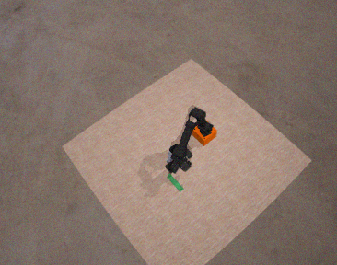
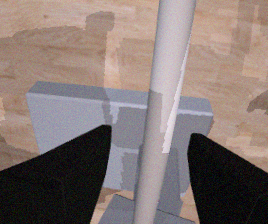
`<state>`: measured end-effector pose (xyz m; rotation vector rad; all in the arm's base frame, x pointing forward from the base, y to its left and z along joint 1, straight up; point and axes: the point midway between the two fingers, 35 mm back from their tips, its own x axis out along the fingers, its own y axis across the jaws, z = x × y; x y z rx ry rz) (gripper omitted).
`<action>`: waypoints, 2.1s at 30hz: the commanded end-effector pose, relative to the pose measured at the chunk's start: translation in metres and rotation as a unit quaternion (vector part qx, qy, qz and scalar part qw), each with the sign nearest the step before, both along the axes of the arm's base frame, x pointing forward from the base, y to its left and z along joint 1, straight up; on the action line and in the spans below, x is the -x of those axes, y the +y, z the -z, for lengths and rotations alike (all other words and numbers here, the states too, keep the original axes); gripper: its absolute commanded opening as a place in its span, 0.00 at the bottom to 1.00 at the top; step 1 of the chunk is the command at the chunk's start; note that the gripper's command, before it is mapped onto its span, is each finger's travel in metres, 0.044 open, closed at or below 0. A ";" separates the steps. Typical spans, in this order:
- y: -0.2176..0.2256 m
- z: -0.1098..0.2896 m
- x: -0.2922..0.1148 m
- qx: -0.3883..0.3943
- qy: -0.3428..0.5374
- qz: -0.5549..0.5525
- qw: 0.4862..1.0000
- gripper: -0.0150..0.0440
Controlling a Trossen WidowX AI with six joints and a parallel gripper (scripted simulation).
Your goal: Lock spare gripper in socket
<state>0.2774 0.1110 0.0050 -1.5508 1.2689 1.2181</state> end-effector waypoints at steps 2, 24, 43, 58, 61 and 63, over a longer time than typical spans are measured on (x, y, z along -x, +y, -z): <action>0.000 0.000 0.000 0.000 0.000 0.000 1.000 0.59; 0.025 -0.034 0.013 0.010 0.012 -0.006 1.000 0.59; 0.047 -0.063 0.024 0.021 0.019 -0.013 1.000 0.59; 0.052 -0.072 0.028 0.028 0.022 -0.018 0.999 0.86; 0.052 -0.072 0.028 0.028 0.022 -0.018 0.999 0.99; 0.052 -0.072 0.028 0.028 0.022 -0.018 0.999 1.00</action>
